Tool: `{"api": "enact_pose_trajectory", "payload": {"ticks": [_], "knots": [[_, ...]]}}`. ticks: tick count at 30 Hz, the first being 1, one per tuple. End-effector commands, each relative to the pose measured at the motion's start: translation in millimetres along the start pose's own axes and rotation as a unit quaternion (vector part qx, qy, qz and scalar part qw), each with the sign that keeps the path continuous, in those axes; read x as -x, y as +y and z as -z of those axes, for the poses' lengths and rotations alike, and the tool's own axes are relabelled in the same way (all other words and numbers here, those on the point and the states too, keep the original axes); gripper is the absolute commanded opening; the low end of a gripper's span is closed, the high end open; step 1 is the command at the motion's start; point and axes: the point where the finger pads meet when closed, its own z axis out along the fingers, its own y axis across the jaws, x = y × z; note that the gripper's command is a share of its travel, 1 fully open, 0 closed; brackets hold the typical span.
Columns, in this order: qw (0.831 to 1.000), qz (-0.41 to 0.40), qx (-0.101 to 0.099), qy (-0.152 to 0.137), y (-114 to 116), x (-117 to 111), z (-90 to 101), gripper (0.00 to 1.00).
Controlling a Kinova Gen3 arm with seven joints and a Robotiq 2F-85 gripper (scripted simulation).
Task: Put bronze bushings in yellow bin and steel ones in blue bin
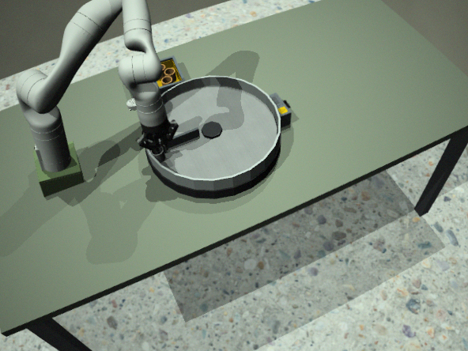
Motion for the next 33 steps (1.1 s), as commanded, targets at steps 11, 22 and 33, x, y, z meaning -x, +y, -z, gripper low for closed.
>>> {"api": "enact_pose_trajectory", "payload": {"ticks": [11, 22, 33], "knots": [[1.0, 0.0, 0.001, 0.0, 0.3, 0.1, 0.3, 0.0], [1.0, -0.001, -0.001, 0.0, 0.3, 0.1, 3.3, 0.0], [1.0, -0.001, -0.003, 0.0, 0.3, 0.1, 6.3, 0.0]]}}
